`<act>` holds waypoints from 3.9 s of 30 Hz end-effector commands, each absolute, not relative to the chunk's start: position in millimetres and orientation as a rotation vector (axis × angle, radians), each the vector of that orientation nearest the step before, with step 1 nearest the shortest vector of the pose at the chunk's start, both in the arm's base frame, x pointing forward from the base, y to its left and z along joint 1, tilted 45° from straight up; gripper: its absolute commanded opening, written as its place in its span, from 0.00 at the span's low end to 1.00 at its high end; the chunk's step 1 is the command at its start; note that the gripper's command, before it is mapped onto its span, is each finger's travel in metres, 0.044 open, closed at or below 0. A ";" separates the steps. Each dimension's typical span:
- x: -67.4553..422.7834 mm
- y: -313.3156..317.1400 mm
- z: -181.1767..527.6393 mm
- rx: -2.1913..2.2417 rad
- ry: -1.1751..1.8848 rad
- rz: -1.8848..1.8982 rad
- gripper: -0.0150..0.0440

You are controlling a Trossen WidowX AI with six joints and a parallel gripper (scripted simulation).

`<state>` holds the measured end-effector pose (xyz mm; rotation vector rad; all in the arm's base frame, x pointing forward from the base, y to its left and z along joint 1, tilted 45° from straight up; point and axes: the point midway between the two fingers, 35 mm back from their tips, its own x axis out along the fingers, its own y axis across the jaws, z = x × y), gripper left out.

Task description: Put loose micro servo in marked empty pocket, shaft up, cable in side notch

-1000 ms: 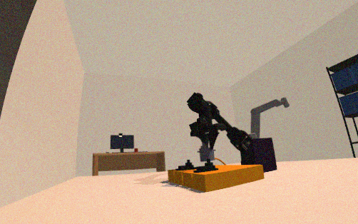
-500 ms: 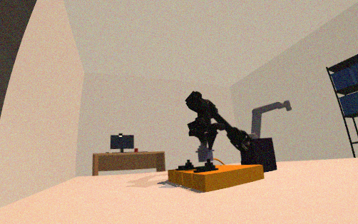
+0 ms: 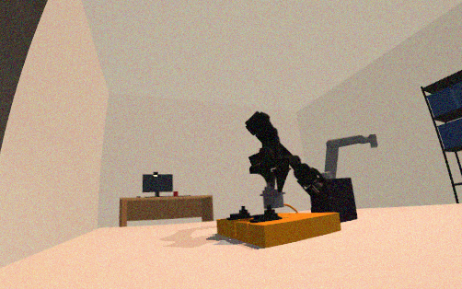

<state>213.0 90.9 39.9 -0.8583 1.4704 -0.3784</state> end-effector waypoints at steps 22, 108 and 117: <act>214.4 96.3 39.3 -1.447 1.618 0.221 0.25; 259.3 104.9 39.1 -2.711 0.845 2.526 0.25; 293.5 111.1 39.1 -2.713 0.846 2.522 0.25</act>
